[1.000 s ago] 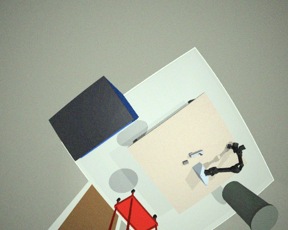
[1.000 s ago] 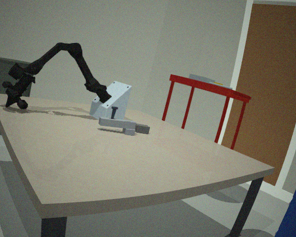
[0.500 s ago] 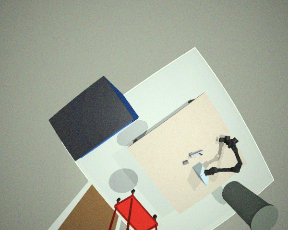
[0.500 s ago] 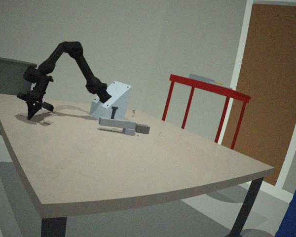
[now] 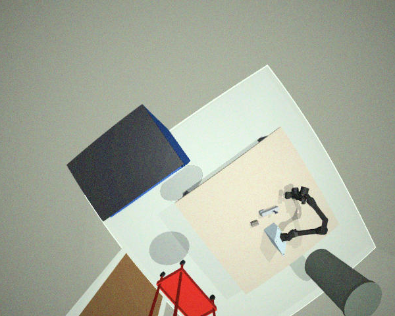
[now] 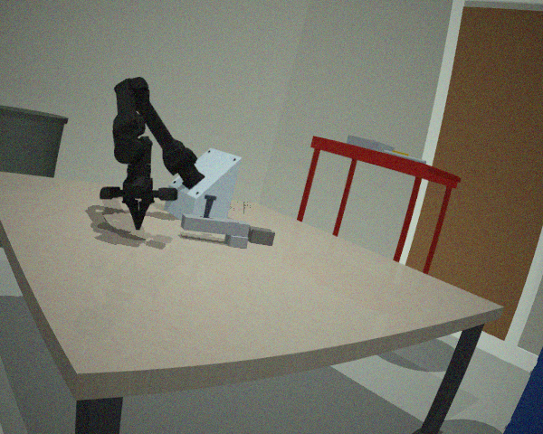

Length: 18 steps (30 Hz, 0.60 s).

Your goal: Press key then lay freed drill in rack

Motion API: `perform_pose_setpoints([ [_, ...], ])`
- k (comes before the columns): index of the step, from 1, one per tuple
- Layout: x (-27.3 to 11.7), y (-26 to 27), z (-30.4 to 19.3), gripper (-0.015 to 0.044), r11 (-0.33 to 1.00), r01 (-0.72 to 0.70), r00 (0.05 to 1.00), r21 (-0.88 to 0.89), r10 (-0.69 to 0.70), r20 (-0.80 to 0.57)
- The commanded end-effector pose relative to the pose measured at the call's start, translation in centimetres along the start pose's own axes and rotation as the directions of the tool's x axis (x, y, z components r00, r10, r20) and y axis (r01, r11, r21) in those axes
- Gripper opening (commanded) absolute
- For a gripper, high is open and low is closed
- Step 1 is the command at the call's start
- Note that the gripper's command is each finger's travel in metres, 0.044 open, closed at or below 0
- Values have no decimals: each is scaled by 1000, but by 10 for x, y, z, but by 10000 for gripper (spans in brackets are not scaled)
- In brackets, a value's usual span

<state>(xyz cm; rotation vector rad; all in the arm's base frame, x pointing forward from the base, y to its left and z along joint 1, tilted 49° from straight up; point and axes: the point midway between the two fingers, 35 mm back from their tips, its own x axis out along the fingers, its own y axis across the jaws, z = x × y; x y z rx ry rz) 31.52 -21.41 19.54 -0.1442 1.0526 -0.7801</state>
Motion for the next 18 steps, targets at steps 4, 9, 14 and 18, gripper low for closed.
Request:
perform_pose_setpoints([
  [4, -25, 92, -57, 0, 994, -18, 993, -108, 5, -116],
  [9, -43, 132, -94, 0, 982, 6, 987, -189, -37, -158],
  [14, -68, 163, -139, 0, 950, 80, 982, -302, -127, -142],
  [18, -84, 174, -164, 0, 917, 146, 978, -370, -190, -85],
])
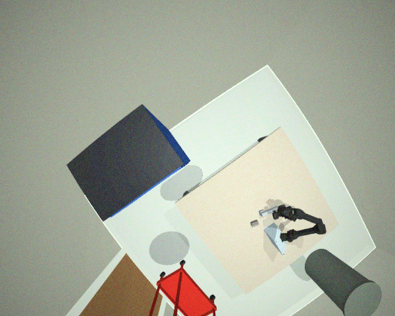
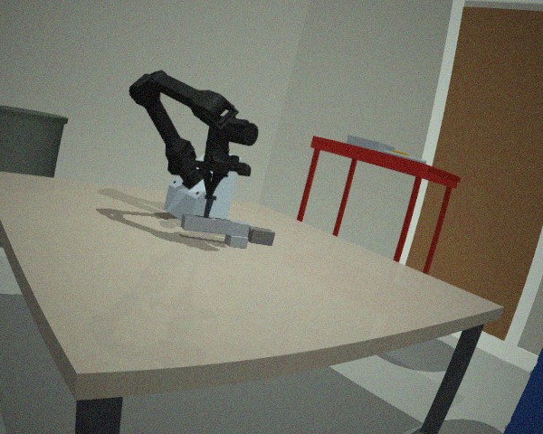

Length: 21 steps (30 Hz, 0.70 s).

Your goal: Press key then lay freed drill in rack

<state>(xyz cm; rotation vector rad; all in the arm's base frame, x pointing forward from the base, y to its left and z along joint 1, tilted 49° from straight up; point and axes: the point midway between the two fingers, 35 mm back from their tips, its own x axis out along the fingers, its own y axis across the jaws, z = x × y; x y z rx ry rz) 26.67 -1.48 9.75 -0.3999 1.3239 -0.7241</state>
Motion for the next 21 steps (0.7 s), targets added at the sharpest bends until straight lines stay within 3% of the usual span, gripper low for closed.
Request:
perform_pose_setpoints([
  [1, -13, 15, -24, 0, 994, 91, 995, -59, -89, 38],
  [21, 1, 13, -25, 0, 994, 91, 995, -59, -88, 38],
])
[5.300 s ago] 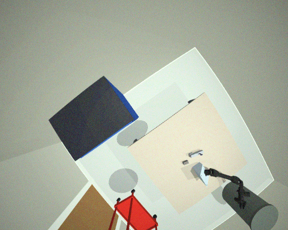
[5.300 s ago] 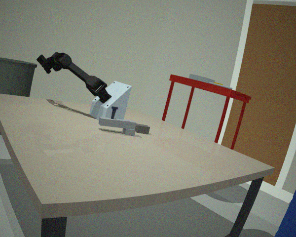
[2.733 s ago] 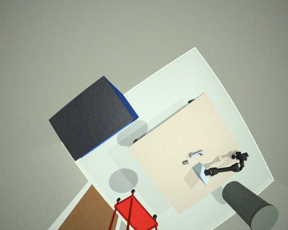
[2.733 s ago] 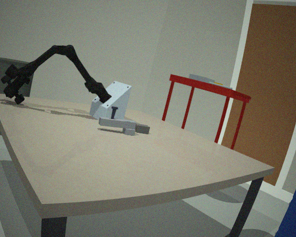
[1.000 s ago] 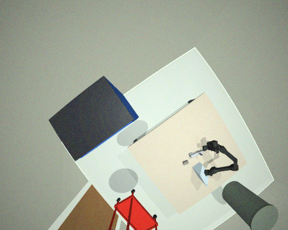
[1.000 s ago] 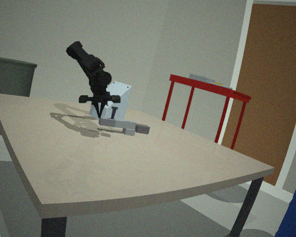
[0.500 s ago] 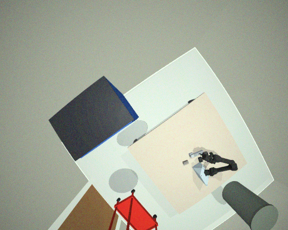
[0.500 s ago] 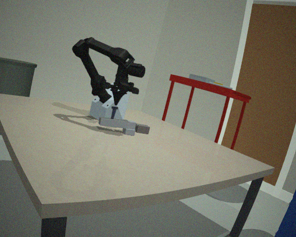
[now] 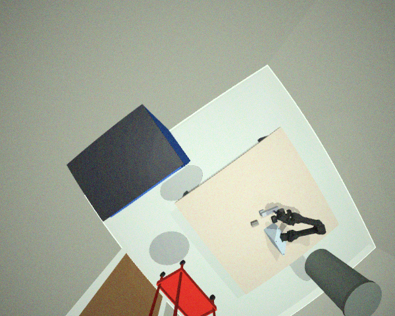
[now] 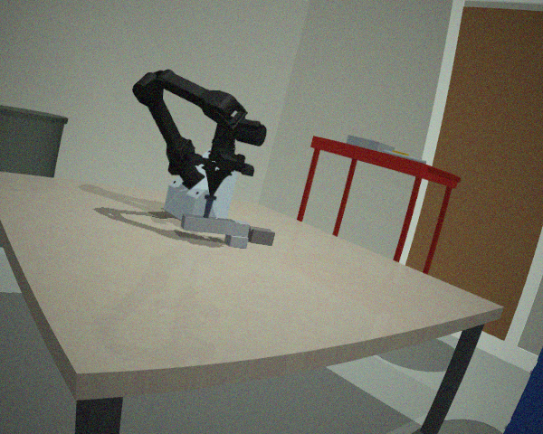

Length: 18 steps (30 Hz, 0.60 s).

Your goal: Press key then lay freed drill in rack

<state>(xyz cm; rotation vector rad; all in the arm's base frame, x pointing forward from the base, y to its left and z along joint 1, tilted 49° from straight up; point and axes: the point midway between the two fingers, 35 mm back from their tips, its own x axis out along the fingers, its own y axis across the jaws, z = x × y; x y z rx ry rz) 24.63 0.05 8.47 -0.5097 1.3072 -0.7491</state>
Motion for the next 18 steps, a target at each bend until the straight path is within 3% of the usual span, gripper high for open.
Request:
perform_pose_setpoints([
  [1, 3, 0, -1, 0, 1000, 7, 1000, -6, -7, 6],
  [18, 9, 0, 2, 0, 1000, 8, 1000, -6, -8, 6],
])
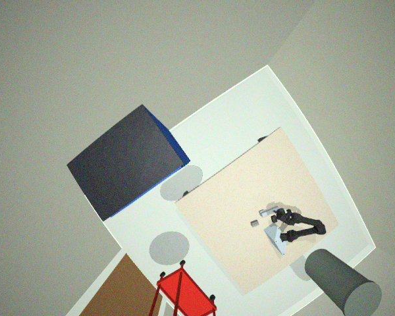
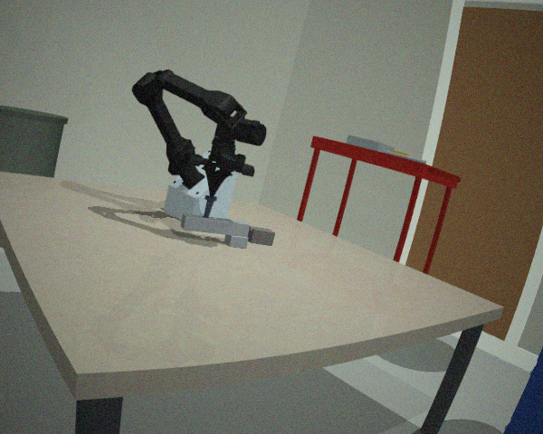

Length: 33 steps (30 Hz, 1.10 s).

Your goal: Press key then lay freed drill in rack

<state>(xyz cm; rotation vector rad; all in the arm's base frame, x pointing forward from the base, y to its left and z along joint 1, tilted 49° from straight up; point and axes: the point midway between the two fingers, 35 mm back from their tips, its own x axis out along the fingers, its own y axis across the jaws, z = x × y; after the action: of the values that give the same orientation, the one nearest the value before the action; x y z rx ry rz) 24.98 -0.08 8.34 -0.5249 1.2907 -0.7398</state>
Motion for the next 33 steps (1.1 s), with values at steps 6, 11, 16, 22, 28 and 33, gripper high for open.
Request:
perform_pose_setpoints([
  [6, 9, -1, -3, 0, 1000, 5, 1000, 2, -5, -15],
  [11, 11, -1, -4, 0, 1000, 5, 1000, 2, -5, -15],
  [16, 12, -1, -5, 0, 1000, 5, 1000, 2, -5, -15],
  [22, 15, -2, -7, 0, 1000, 5, 1000, 2, -5, -15],
  [28, 17, -2, -8, 0, 1000, 5, 1000, 2, -5, -15],
  [33, 20, -2, -8, 0, 1000, 5, 1000, 2, -5, -15],
])
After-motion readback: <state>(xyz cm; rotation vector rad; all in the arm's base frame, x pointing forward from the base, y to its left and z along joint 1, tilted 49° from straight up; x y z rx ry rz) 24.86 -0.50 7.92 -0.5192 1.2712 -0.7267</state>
